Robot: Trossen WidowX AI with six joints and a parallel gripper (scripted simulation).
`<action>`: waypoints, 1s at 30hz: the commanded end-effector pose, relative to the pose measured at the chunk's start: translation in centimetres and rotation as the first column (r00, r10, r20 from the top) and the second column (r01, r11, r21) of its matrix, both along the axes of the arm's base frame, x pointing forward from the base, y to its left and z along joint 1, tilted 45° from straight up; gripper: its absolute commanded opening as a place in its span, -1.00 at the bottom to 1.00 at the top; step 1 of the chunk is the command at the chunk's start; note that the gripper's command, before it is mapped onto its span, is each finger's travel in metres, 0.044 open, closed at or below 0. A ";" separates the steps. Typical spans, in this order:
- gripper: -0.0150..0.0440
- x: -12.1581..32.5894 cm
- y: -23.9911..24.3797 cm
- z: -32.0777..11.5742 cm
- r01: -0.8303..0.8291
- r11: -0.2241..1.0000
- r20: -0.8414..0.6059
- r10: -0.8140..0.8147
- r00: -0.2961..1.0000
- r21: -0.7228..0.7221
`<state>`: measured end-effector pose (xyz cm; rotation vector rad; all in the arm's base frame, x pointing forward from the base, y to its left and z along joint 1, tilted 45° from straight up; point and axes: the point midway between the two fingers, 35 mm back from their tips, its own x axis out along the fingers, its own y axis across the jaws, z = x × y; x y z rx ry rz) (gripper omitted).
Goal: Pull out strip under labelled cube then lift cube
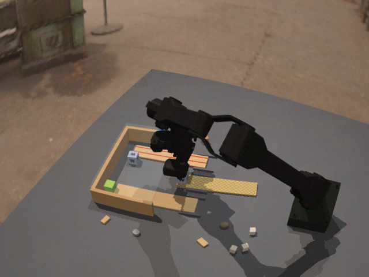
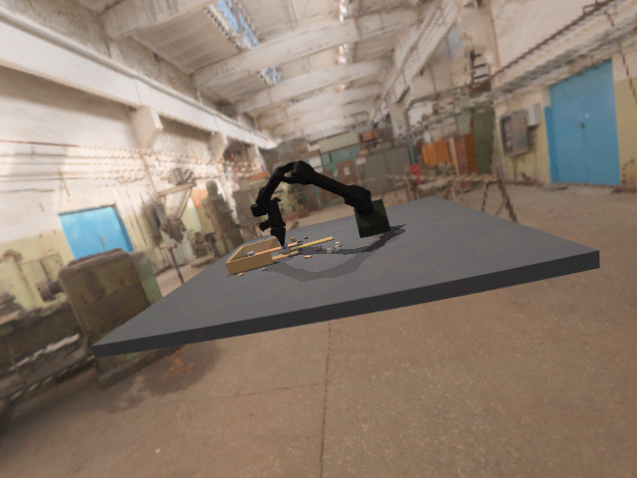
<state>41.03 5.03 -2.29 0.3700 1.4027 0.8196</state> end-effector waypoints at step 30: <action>-0.49 -0.8 1.0 -1.0 -0.002 1.000 -0.004 0.002 1.000 0.002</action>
